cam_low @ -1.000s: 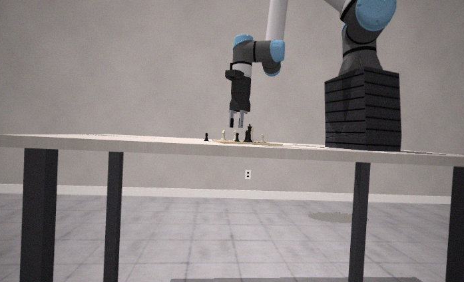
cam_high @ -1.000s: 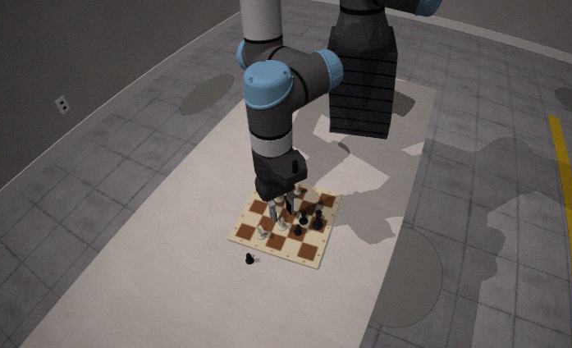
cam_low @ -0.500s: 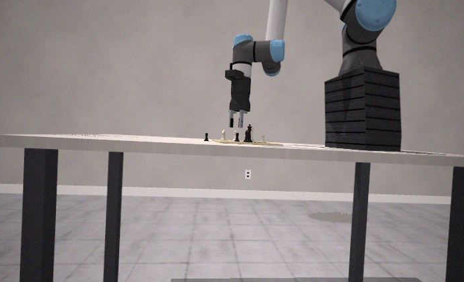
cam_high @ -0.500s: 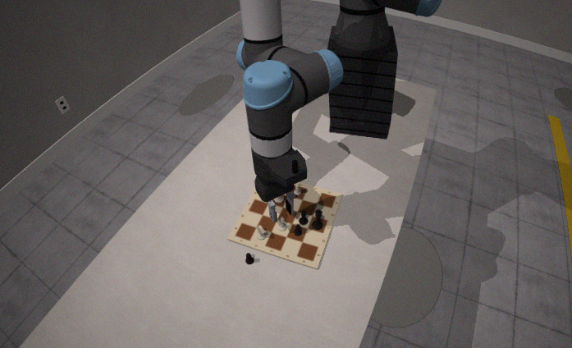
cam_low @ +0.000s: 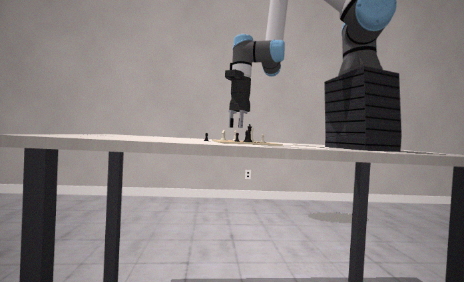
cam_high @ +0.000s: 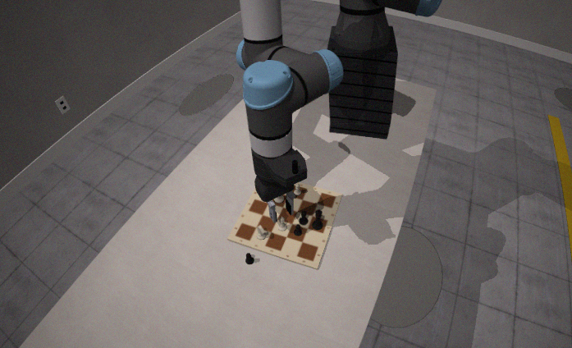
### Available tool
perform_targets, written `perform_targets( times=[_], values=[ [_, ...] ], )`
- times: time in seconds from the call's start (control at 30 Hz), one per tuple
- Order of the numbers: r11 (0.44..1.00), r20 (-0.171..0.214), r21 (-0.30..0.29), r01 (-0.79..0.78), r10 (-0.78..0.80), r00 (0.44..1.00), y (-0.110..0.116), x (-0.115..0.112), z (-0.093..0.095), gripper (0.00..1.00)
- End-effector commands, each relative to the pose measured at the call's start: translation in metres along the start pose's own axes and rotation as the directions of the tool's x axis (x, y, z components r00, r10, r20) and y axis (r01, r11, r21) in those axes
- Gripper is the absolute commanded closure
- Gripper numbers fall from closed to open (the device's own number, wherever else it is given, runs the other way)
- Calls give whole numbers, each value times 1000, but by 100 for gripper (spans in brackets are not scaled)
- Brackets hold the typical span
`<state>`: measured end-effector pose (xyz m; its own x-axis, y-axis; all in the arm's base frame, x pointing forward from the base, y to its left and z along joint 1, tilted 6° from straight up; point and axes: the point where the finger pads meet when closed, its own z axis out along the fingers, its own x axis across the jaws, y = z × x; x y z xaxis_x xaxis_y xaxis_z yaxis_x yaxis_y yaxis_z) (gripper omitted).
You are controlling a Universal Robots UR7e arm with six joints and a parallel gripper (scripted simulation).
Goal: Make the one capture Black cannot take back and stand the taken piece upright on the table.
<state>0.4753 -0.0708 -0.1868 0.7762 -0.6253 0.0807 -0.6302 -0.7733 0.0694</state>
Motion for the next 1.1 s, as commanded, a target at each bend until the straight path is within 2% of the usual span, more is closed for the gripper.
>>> perform_targets(
  times=[0.0,0.77,1.07],
  values=[
    [1000,-1,0,0,0,1000,0,0,0,27],
    [1000,-1,0,0,0,1000,0,0,0,27],
    [1000,-1,0,0,0,1000,0,0,14,27]
  ],
)
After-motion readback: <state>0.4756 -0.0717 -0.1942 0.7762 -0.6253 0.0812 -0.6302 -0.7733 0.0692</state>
